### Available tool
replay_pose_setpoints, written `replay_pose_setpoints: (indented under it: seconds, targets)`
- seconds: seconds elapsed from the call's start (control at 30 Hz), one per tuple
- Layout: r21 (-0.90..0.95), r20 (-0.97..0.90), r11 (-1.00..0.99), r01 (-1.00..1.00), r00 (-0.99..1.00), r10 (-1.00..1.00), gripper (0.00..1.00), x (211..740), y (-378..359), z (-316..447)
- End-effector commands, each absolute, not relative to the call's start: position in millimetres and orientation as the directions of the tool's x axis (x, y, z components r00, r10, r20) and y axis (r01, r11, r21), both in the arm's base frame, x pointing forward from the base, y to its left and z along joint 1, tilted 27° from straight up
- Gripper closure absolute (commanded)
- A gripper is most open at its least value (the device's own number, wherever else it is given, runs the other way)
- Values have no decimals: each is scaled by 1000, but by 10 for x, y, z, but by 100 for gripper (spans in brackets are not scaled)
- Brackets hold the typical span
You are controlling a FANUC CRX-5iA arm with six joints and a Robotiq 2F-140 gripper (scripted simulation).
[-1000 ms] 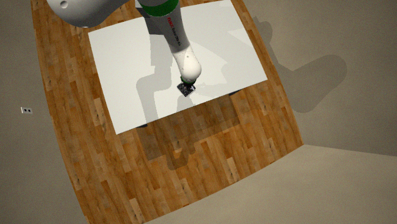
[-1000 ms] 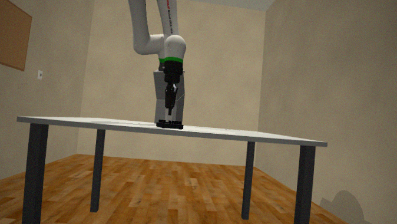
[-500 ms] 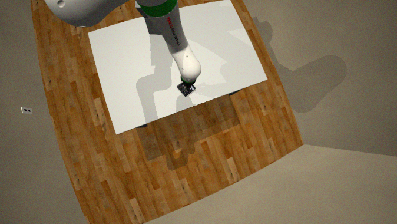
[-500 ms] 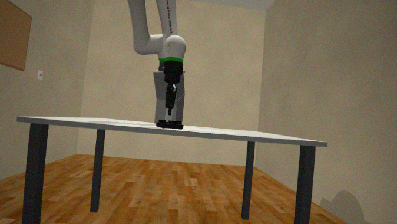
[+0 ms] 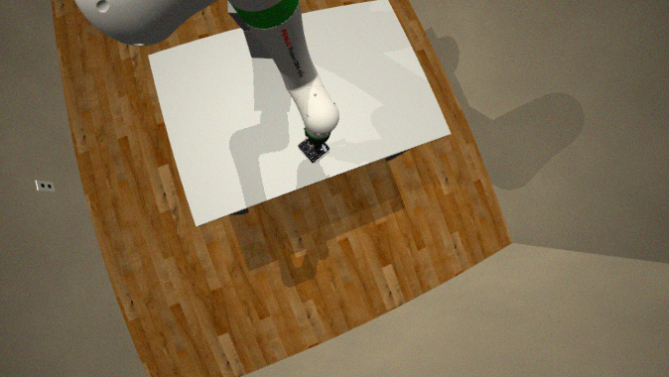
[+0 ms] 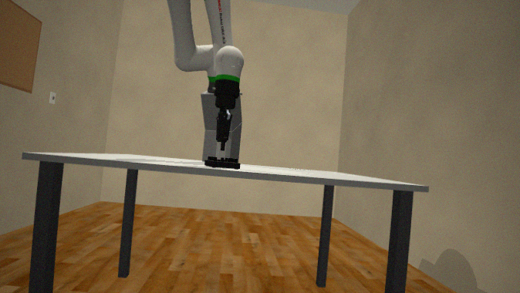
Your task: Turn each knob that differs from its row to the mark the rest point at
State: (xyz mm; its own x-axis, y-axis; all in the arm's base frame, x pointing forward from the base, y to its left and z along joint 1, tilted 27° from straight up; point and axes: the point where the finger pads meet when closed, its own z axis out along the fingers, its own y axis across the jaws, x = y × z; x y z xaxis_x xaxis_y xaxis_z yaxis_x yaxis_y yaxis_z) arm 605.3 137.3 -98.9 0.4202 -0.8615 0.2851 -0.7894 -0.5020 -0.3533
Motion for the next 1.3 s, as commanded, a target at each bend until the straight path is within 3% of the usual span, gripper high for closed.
replay_pose_setpoints:
  seconds: [0.0,1.27]
  targets:
    - [-354,285,-502,-789,420,-861,88,6053,1374,-987]
    - [-354,285,-502,-789,420,-861,88,5902,1400,-686]
